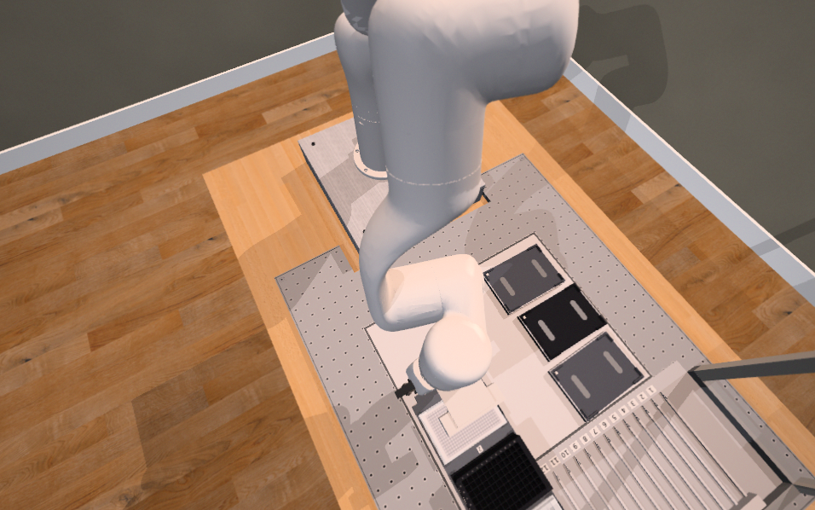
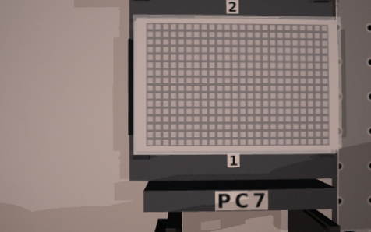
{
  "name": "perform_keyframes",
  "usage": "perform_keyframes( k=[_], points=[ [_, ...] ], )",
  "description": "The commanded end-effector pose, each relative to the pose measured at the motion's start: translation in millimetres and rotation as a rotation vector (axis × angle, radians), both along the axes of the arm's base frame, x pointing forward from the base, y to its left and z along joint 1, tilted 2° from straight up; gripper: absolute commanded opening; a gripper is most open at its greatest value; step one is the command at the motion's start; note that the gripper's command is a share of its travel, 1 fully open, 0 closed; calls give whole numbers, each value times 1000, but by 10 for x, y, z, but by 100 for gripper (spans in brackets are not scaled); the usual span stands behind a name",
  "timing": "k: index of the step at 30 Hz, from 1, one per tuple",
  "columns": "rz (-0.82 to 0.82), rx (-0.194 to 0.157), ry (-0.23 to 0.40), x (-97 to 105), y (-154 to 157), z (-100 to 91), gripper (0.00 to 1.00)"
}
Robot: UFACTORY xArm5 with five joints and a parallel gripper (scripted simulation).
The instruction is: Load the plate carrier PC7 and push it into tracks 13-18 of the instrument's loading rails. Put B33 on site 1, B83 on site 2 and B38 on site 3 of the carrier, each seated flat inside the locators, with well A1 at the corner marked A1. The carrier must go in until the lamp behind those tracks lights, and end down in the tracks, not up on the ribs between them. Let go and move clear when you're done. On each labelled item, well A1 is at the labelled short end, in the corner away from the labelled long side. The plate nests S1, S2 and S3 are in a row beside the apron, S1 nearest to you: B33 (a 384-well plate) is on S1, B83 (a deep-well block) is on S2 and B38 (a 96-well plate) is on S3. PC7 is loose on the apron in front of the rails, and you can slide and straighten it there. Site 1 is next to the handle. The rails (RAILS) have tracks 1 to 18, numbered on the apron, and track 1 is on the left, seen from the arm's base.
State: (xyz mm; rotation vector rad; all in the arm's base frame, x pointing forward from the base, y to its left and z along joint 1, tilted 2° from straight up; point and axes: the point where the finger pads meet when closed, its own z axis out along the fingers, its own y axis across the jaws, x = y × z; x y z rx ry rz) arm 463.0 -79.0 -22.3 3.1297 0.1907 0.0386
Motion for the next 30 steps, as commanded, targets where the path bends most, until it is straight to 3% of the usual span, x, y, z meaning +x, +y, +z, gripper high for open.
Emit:
perform_keyframes(
  k=[1,30],
  points=[
    [0,14,-6,68,4,15,81],
    [0,14,-7,316,34,23,81]
  ],
)
